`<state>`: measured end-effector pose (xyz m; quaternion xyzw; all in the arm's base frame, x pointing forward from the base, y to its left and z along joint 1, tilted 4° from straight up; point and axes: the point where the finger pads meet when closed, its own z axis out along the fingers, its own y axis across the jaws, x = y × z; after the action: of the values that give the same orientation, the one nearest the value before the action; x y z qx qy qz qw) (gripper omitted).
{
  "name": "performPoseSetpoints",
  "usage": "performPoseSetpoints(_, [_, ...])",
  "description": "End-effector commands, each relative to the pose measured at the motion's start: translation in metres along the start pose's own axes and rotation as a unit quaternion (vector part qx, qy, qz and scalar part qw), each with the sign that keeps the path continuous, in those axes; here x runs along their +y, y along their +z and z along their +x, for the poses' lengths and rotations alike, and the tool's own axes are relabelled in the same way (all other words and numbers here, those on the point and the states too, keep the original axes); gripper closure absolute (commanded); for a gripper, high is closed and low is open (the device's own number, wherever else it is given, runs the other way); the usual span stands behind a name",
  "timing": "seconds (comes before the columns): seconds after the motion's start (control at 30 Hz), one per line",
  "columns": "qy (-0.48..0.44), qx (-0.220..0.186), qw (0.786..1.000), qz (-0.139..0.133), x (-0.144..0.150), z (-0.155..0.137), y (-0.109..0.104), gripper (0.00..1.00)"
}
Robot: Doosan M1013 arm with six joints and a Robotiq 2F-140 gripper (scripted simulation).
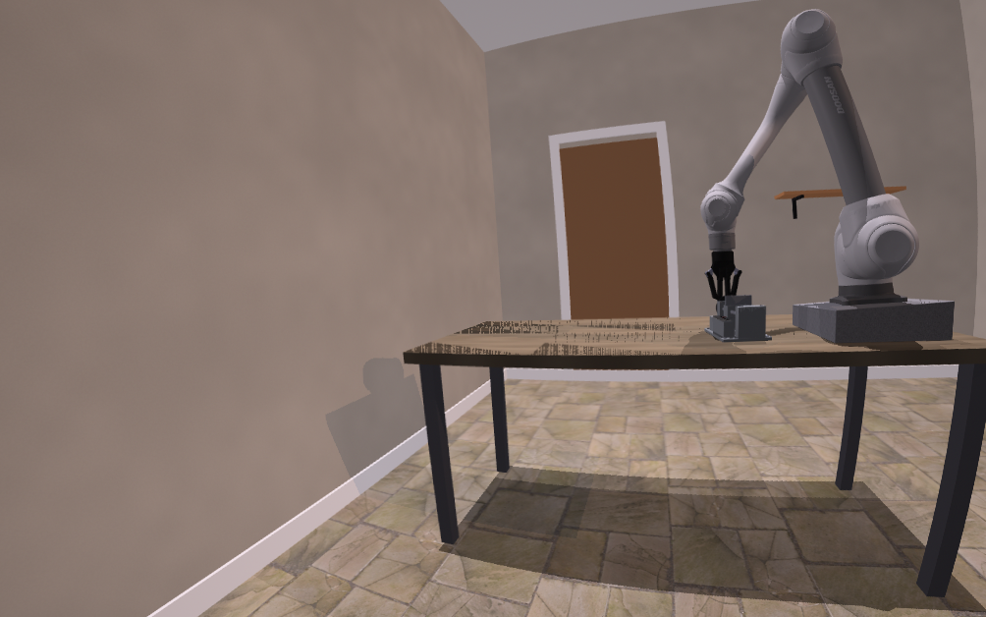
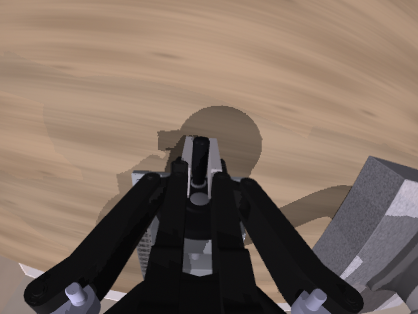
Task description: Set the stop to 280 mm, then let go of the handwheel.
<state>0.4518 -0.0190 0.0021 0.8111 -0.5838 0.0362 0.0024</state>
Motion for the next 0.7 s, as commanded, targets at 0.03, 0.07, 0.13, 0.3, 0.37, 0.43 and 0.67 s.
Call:
performPoseSetpoints(0.03, [0.001,0.0,1.0,0.001,-0.008,0.0,-0.002,0.96])
performPoseSetpoints(0.07, [0.001,0.0,1.0,0.001,-0.01,0.0,-0.003,0.96])
performPoseSetpoints(0.13, [0.001,0.0,1.0,0.001,-0.013,0.0,-0.004,0.96])
performPoseSetpoints(0.3, [0.001,0.0,1.0,0.001,-0.019,0.0,-0.01,0.96])
performPoseSetpoints(0.37, [0.001,0.0,1.0,0.001,-0.02,0.0,-0.011,0.96])
performPoseSetpoints(0.43, [0.001,0.0,1.0,0.001,-0.021,0.0,-0.012,0.96])
performPoseSetpoints(0.67, [0.001,0.0,1.0,0.001,-0.025,0.0,-0.02,0.96])
